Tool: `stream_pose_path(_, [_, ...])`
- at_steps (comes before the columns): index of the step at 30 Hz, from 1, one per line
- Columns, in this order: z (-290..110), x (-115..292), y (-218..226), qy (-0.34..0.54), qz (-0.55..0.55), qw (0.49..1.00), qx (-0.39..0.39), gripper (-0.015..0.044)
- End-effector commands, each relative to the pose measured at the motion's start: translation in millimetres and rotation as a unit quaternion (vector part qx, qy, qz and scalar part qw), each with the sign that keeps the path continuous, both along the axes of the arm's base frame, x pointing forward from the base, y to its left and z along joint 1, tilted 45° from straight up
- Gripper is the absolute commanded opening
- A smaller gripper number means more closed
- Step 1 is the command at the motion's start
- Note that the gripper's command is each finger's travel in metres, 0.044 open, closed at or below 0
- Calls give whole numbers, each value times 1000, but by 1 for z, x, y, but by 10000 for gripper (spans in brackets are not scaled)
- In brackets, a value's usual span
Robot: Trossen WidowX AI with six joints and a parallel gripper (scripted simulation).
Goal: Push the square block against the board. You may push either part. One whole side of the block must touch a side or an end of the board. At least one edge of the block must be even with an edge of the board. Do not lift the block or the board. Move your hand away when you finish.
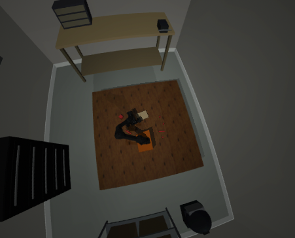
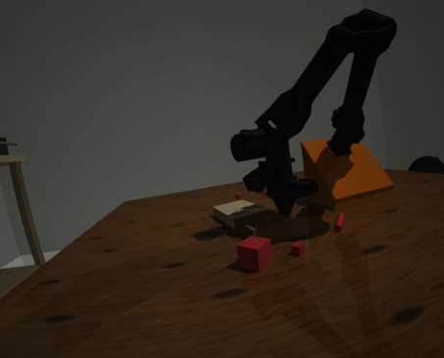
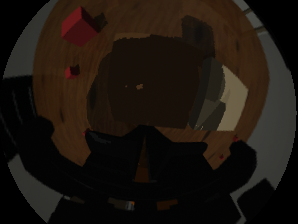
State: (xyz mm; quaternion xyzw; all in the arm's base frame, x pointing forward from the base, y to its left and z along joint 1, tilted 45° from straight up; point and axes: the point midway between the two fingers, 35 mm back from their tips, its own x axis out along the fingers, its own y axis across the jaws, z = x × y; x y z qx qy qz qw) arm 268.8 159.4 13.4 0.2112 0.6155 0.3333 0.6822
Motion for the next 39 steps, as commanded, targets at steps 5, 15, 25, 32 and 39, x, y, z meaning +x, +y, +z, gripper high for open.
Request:
stream_pose_path(5, [-1, 0, 0, -3, 1, 1000, -2, 0])
stream_pose_path(15, [-3, -16, -2, -3, 1, 1000, -2, 0])
stream_pose_path(25, [-5, -32, -4, -2, 1, 1000, -2, 0])
stream_pose_path(32, [-7, -43, -5, -2, 1, 1000, -2, 0])
stream_pose_path(39, [30, -41, -42, -2, 1, 1000, -4, 0])
